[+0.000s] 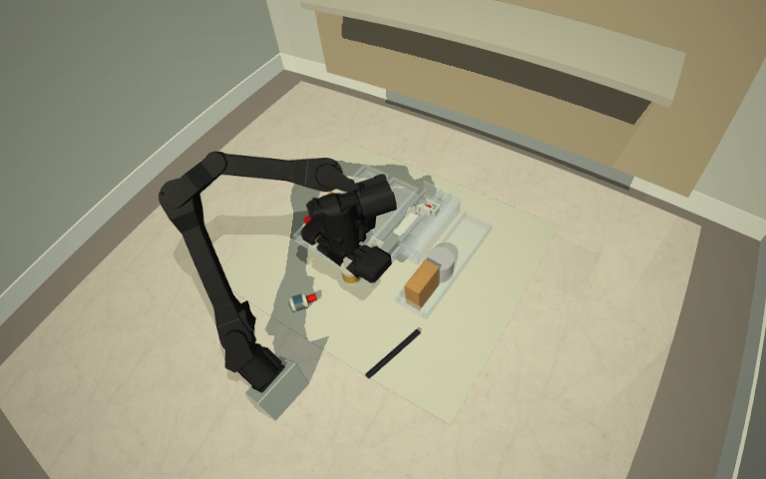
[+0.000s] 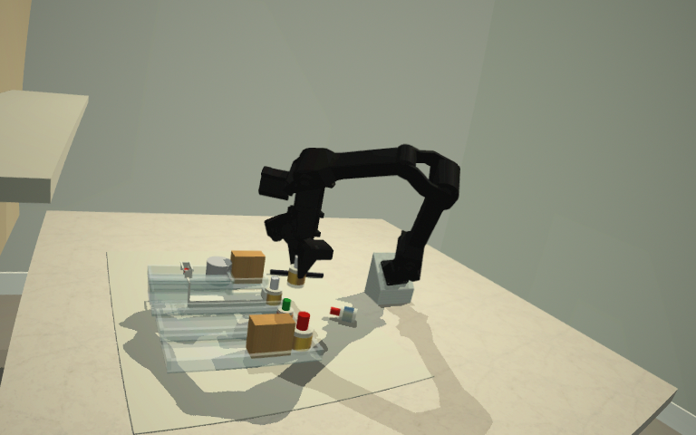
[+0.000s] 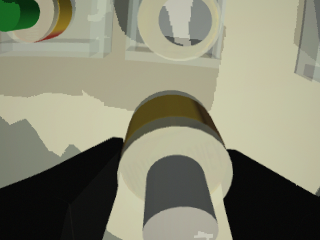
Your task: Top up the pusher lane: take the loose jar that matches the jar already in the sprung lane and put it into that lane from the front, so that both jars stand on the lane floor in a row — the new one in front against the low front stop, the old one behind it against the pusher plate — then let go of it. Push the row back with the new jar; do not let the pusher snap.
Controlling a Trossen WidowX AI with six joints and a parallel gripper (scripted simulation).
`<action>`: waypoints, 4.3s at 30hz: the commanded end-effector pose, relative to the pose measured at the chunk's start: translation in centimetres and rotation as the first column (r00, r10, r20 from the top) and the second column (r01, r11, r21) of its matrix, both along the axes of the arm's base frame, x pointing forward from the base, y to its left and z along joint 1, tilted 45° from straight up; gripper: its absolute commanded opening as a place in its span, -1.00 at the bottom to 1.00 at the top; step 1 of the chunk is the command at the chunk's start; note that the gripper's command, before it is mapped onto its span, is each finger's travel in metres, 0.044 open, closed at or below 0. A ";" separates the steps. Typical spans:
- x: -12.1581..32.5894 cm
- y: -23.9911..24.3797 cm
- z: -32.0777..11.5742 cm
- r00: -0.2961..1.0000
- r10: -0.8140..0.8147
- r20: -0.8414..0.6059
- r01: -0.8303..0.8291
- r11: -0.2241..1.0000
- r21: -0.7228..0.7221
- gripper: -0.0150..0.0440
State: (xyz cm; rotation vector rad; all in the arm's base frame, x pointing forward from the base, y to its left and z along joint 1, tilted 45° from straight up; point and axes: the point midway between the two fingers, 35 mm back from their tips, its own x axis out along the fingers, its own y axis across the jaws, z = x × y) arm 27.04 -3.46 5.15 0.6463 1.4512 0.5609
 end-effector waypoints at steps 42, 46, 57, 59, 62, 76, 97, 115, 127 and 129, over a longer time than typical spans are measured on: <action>1.6 1.7 -1.6 0.999 0.016 0.034 -0.016 1.000 0.001 -0.49; 1.8 1.7 -1.6 0.999 0.016 0.034 -0.016 1.000 0.001 -0.49; 2.2 1.6 -1.6 0.999 0.016 0.034 -0.016 1.000 0.001 -0.49; 2.3 1.6 -1.6 0.999 0.016 0.034 -0.016 1.000 0.001 -0.49; 2.4 1.6 -1.6 0.999 0.016 0.034 -0.016 1.000 0.001 -0.49; 2.9 1.6 -1.6 0.999 0.016 0.034 -0.016 1.000 0.001 -0.49; 3.6 1.6 -1.5 0.999 0.016 0.035 -0.016 1.000 0.001 -0.49; 4.3 1.5 -1.3 0.999 0.016 0.035 -0.016 1.000 0.001 -0.49; 4.7 1.4 -1.2 0.999 0.016 0.035 -0.016 1.000 0.001 -0.49; 4.7 1.4 -1.1 0.999 0.016 0.035 -0.016 1.000 0.001 -0.49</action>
